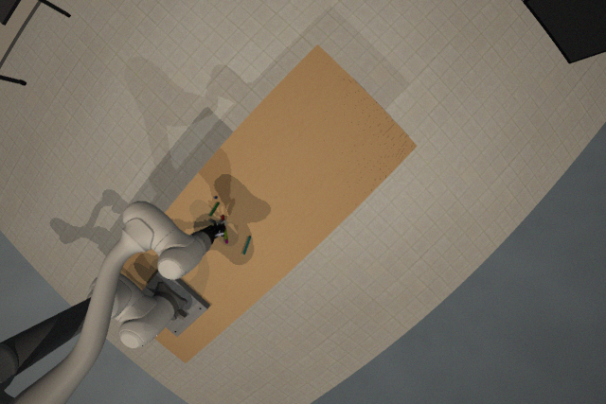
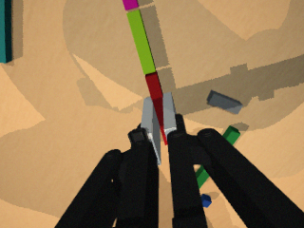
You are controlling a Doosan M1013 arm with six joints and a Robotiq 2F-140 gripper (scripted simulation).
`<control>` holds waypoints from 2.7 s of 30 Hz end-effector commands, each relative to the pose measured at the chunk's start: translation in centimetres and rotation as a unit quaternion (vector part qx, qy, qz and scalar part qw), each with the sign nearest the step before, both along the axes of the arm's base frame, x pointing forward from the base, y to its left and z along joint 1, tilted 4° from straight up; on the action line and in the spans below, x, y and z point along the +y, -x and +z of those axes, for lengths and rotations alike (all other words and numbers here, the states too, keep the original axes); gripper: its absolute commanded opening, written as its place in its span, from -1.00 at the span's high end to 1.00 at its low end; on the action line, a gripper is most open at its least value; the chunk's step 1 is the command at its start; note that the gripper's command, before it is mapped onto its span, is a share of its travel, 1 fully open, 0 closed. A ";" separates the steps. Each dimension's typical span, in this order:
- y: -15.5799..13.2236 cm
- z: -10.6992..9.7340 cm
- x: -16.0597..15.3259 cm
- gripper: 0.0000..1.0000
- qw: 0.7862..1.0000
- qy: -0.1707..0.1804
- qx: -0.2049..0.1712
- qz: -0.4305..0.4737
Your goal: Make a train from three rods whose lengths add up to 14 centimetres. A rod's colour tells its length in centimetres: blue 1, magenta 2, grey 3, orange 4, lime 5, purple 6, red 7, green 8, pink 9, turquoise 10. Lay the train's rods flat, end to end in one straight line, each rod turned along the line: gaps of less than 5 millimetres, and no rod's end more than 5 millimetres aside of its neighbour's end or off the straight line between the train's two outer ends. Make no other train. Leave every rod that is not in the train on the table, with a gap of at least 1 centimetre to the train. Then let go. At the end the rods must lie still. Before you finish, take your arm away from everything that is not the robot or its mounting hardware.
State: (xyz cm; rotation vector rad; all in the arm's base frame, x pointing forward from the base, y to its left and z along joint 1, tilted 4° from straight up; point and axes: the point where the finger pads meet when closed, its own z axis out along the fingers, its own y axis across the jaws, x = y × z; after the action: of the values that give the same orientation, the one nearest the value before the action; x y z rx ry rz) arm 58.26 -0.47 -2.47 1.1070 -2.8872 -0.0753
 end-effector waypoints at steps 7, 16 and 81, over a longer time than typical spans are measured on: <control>0.0 0.0 0.0 0.85 1.000 0.000 0.000 0.000; 0.0 0.0 0.0 0.71 1.000 0.000 0.000 0.000; -0.6 9.1 -0.3 -1.00 1.000 0.000 0.000 0.000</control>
State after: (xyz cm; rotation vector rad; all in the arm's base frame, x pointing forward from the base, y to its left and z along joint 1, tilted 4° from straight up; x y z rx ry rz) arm 58.83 -0.72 6.54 1.1070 -2.8873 -0.0752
